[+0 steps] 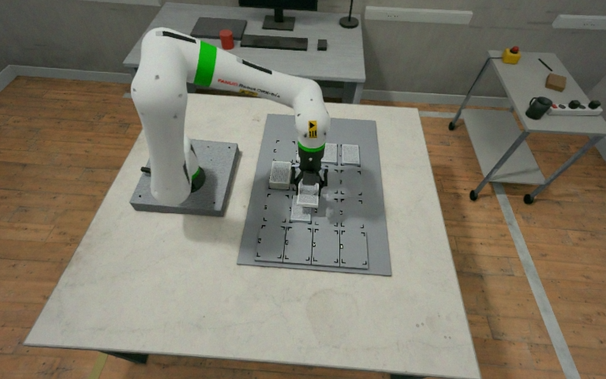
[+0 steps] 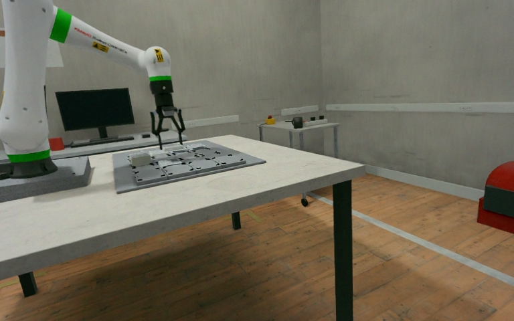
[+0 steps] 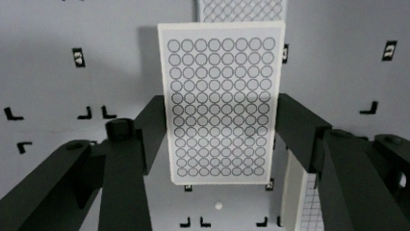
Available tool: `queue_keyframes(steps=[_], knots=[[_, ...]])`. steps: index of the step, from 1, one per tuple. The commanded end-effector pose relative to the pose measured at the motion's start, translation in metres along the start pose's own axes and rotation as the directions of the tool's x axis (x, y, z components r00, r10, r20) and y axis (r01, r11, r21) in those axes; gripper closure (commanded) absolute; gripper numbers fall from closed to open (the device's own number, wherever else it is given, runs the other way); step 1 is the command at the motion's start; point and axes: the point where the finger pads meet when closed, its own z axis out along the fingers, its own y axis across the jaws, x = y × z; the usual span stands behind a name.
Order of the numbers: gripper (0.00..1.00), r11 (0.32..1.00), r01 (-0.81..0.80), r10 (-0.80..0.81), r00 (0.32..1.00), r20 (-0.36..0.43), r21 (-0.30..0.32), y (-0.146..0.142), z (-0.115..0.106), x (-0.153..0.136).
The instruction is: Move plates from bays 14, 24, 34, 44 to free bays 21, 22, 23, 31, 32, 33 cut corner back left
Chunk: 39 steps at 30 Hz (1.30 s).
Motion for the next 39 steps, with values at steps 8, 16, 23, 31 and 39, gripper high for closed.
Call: queue_keyframes(steps=[8, 16, 23, 31, 39], knots=[[0.9, 1.0, 0.0, 0.0, 1.0, 0.0, 0.002, -0.014, -0.001, -0.021], [0.9, 1.0, 0.0, 0.0, 1.0, 0.0, 0.002, -0.023, -0.001, -0.035], [0.9, 1.0, 0.0, 0.0, 1.0, 0.0, 0.002, -0.033, -0.001, -0.05], [0.9, 1.0, 0.0, 0.0, 1.0, 0.0, 0.002, -0.042, -0.001, -0.064], [0.9, 1.0, 0.0, 0.0, 1.0, 0.0, 0.002, -0.054, -0.001, -0.081]])
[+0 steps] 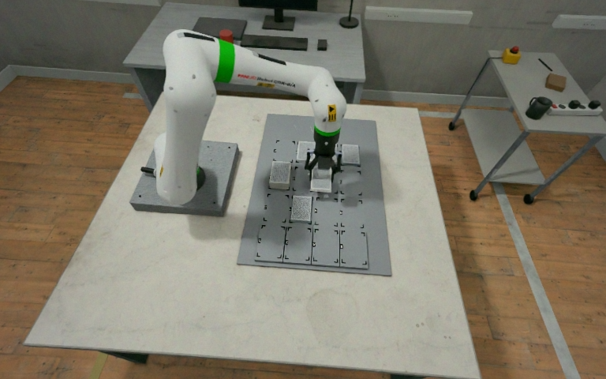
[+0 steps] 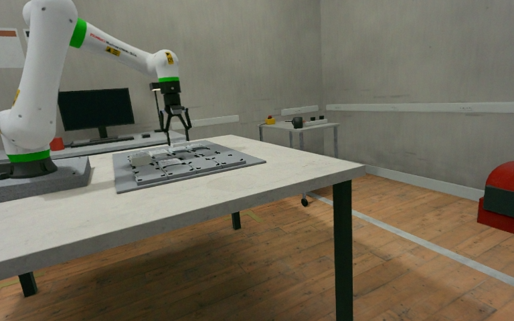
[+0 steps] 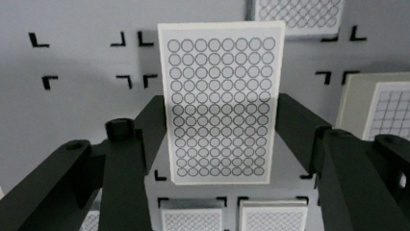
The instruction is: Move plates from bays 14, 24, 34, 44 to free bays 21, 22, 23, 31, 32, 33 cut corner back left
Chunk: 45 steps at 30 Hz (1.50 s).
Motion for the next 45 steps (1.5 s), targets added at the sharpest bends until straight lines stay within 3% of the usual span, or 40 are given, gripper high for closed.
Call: queue_keyframes(steps=[1, 22, 45], knots=[[0.9, 1.0, 0.0, 0.0, 1.0, 0.0, 0.002, -0.004, -0.001, -0.006], [0.9, 1.0, 0.0, 0.0, 1.0, 0.0, 0.002, -0.033, -0.001, -0.05], [0.9, 1.0, 0.0, 0.0, 1.0, 0.0, 0.002, -0.032, 0.012, -0.048]])
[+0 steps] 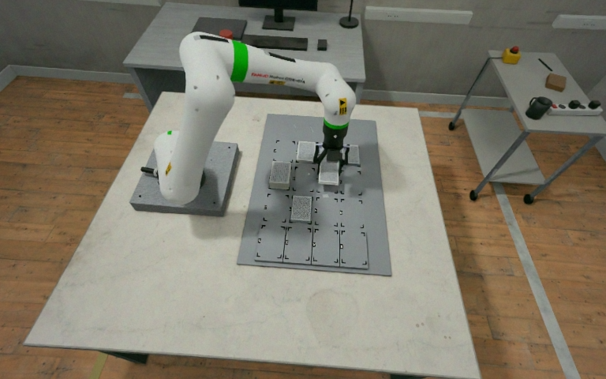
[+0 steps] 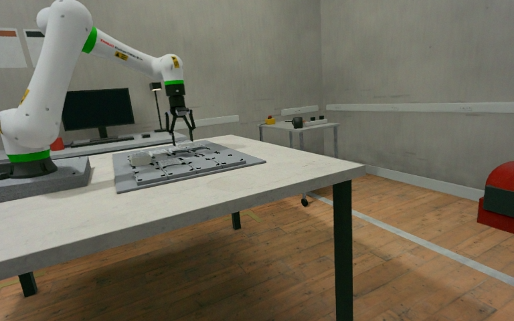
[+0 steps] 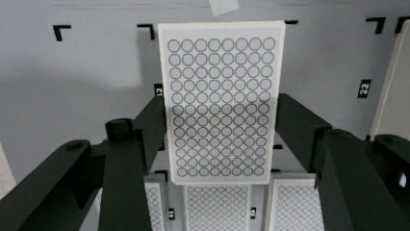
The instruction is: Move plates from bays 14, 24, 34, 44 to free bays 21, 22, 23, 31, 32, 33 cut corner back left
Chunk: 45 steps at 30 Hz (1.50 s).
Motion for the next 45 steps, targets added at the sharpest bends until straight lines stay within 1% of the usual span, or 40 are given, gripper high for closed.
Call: queue_keyframes(steps=[1, 28, 34, 45], knots=[[0.9, 1.0, 0.0, 0.0, 1.0, 0.0, 0.002, -0.001, 0.002, 0.0], [0.9, 1.0, 0.0, 0.0, 1.0, 0.0, 0.002, 0.0, 0.035, 0.0], [0.9, 1.0, 0.0, 0.0, 1.0, 0.0, 0.002, 0.0, 0.04, 0.0], [0.9, 1.0, 0.0, 0.0, 1.0, 0.0, 0.002, 0.0, 0.04, 0.0]])
